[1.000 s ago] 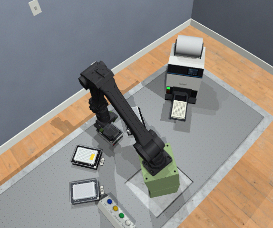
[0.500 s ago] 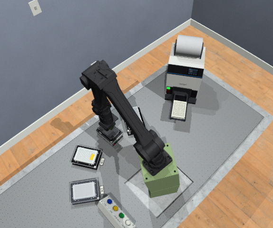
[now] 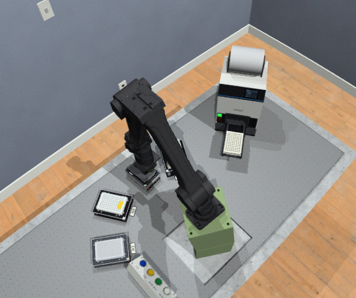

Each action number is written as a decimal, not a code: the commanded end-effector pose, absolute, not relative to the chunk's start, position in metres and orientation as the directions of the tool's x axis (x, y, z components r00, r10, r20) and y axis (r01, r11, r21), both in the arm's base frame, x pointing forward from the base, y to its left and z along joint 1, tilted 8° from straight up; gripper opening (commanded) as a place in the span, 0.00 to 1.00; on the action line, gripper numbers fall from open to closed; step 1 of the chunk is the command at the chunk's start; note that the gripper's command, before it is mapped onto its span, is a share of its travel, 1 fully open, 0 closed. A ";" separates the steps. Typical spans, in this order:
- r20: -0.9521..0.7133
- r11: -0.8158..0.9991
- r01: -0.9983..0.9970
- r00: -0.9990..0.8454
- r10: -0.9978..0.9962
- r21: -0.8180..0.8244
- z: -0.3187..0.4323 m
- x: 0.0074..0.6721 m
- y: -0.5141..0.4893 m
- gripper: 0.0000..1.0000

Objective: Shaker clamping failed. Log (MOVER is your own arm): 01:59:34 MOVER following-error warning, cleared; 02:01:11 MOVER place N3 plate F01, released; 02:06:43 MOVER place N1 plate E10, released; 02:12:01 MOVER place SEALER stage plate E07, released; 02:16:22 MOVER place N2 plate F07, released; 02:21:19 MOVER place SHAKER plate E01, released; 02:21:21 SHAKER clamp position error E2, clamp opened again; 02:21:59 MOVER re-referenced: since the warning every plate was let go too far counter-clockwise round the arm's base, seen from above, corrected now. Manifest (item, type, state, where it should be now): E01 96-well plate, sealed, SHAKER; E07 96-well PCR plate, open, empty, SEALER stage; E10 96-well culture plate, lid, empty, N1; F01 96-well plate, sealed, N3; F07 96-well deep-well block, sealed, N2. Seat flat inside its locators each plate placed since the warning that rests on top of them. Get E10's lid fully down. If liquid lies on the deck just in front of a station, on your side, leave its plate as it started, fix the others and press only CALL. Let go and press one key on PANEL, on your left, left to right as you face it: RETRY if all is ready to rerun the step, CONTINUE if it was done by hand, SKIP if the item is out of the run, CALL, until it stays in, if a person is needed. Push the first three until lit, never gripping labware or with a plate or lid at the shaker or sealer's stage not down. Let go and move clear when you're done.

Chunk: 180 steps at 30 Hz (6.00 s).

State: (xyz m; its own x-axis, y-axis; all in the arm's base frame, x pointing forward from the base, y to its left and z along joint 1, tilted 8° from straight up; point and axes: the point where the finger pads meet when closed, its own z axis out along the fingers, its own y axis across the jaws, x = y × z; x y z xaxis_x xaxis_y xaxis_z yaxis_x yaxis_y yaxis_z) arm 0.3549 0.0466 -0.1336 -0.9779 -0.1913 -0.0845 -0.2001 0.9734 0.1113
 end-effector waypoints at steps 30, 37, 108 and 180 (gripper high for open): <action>-0.115 0.866 -0.494 -0.867 -0.485 0.078 -0.085 0.262 0.085 0.00; -0.137 0.876 -0.477 -0.875 -0.464 0.078 -0.074 0.261 0.122 0.00; -0.150 0.137 -0.990 -0.129 -0.980 -0.044 -0.074 0.003 0.292 0.00; -0.129 -0.086 -0.994 0.095 -0.987 -0.071 -0.158 -0.086 0.287 0.00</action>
